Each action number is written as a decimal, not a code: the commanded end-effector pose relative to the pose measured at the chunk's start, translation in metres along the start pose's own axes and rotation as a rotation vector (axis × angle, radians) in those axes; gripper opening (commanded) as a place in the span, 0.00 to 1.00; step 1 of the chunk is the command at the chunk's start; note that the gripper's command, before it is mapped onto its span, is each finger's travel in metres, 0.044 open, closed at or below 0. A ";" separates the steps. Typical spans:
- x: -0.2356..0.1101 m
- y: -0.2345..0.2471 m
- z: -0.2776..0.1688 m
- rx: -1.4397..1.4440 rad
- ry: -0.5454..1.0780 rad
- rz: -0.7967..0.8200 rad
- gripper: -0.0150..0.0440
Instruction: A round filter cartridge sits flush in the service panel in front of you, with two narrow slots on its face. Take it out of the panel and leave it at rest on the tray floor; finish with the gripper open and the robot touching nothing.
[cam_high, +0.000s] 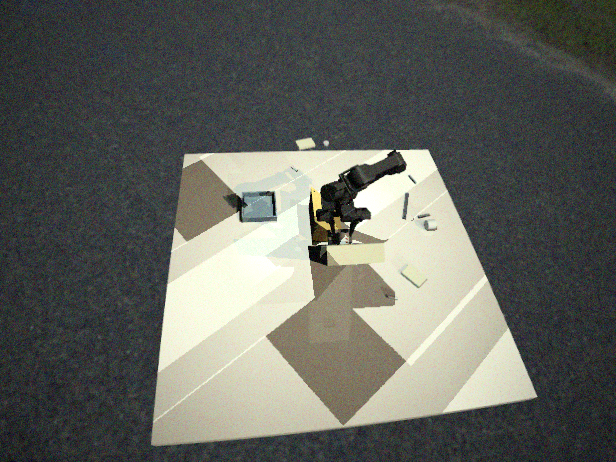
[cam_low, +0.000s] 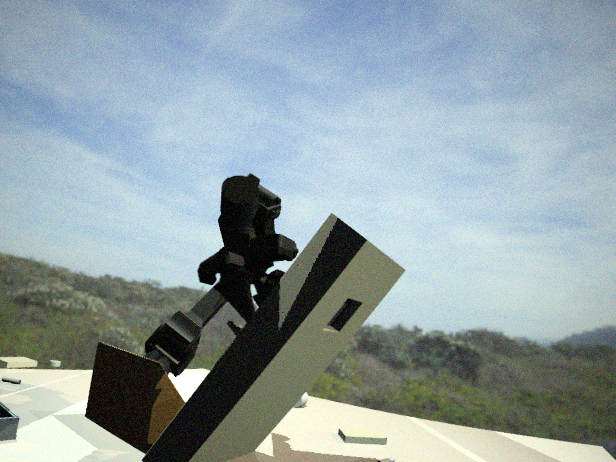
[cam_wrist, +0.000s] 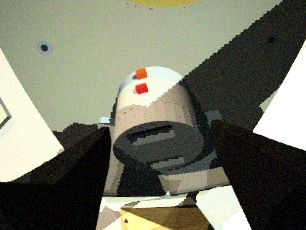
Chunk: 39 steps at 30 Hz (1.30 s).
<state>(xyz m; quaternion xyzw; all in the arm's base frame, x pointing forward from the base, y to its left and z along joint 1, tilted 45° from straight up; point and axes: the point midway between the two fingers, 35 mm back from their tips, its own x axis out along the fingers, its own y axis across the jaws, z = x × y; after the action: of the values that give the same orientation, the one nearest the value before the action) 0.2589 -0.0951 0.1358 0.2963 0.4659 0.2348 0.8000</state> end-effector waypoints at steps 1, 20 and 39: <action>0.000 0.000 0.000 -0.001 0.001 0.001 0.68; -0.006 0.000 0.013 0.000 0.000 0.002 0.25; -0.097 0.002 0.023 0.032 -0.117 -0.126 0.25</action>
<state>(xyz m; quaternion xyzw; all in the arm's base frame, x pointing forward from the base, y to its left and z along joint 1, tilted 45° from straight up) 0.2457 -0.1511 0.1902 0.2991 0.4469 0.1778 0.8241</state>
